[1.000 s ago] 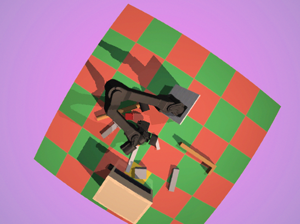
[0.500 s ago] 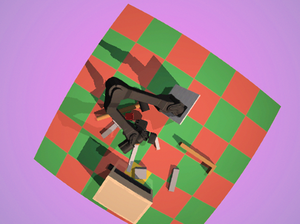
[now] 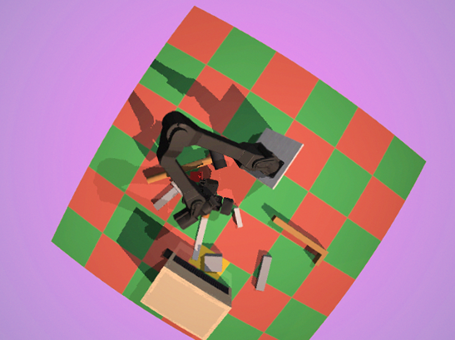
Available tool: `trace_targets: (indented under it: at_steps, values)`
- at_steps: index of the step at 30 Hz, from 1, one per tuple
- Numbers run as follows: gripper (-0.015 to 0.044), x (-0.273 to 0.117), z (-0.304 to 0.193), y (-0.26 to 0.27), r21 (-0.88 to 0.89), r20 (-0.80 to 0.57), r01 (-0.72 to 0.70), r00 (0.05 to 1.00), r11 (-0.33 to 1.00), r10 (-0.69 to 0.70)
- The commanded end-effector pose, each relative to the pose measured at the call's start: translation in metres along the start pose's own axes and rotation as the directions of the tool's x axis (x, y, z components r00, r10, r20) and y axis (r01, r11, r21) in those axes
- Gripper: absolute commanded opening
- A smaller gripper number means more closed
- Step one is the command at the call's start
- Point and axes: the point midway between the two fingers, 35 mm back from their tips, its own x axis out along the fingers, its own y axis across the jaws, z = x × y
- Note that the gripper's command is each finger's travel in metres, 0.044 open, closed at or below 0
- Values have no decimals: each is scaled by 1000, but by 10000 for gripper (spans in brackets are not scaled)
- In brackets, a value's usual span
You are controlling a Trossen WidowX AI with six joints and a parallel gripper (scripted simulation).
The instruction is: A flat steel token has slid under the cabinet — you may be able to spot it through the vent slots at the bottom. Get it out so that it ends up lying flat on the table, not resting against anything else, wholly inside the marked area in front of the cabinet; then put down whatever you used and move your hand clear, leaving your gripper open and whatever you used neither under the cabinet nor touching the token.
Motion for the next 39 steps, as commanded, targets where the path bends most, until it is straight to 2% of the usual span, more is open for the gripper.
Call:
trace_targets:
  at_steps: [1, 12, 20, 25, 28, 39]
  values:
    - [0, -2, -1, 11, -4, -6, -7, 1000, 1000, 7]
    - [0, -2, 1, 16, -13, -5, -8, 1000, 1000, 8]
    - [200, -1, 3, 12, -22, 2, -1, 1000, 1000, 1]
    - [200, -1, 3, 12, -22, 2, -1, 1000, 1000, 1]
    - [270, -1, 3, 12, -22, -4, -6, 1000, 1000, 6]
    - [270, 0, 3, 14, -14, -5, -8, 1000, 1000, 7]
